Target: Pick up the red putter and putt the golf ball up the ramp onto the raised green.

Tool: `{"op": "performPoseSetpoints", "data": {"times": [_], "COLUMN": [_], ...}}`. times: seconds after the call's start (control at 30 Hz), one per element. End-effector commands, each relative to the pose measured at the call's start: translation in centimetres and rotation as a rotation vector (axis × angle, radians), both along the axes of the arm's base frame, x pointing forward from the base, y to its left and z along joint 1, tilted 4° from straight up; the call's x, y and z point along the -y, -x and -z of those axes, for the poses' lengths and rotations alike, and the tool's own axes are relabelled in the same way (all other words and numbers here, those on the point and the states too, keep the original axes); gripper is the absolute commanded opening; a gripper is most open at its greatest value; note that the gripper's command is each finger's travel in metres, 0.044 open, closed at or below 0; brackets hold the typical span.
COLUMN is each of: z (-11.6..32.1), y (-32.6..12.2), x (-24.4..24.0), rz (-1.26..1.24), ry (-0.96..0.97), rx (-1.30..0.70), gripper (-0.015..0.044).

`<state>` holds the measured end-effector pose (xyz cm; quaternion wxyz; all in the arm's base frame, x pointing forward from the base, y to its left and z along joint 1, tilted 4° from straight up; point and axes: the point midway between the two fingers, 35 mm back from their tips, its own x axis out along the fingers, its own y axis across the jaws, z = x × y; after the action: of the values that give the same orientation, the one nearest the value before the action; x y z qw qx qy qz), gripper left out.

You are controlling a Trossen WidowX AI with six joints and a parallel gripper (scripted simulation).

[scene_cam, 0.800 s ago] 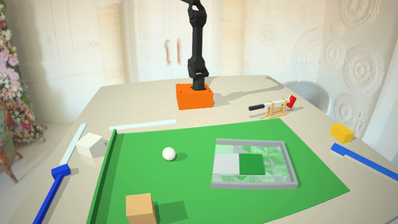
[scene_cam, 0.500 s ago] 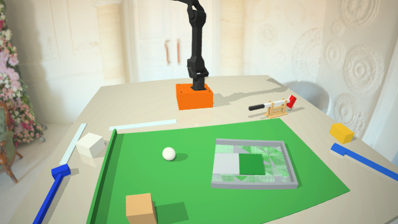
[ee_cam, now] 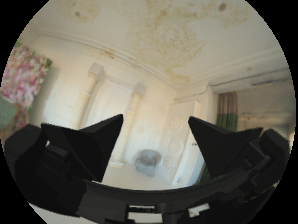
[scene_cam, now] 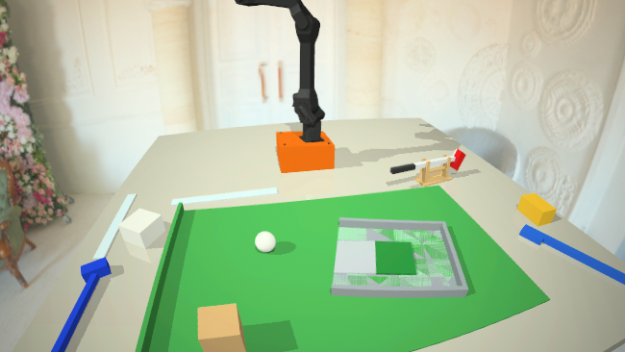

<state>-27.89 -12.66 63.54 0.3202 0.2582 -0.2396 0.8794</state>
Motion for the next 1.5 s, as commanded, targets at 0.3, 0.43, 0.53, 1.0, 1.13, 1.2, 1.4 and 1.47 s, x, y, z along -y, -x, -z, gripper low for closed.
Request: {"op": "performPoseSetpoints", "data": {"times": [0.3, 0.43, 0.53, 1.0, 1.13, 1.2, 1.4, 1.47], "z": [2.9, 4.3, 5.2, 13.3, 15.7, 17.1, 22.1, 23.7], "y": [-5.9, -9.3, -11.5, -29.6, -35.5, -38.5, -47.7, -50.6], "x": [15.9, 20.2, 22.4, 32.2, 32.6, 32.6, 31.0, 29.9], "rz": [-0.472, -0.613, -0.693, -1.235, -1.379, -1.452, -1.679, -1.75], "ry": [-0.341, -0.462, -0.527, -0.913, -1.017, -1.074, -1.265, -1.33], "rx": [0.038, 0.027, 0.019, -0.055, -0.095, -0.116, -0.18, -0.204], "gripper": [0.044, 0.044, 0.044, 0.044, 0.044, 0.044, 0.044, 0.044]}}
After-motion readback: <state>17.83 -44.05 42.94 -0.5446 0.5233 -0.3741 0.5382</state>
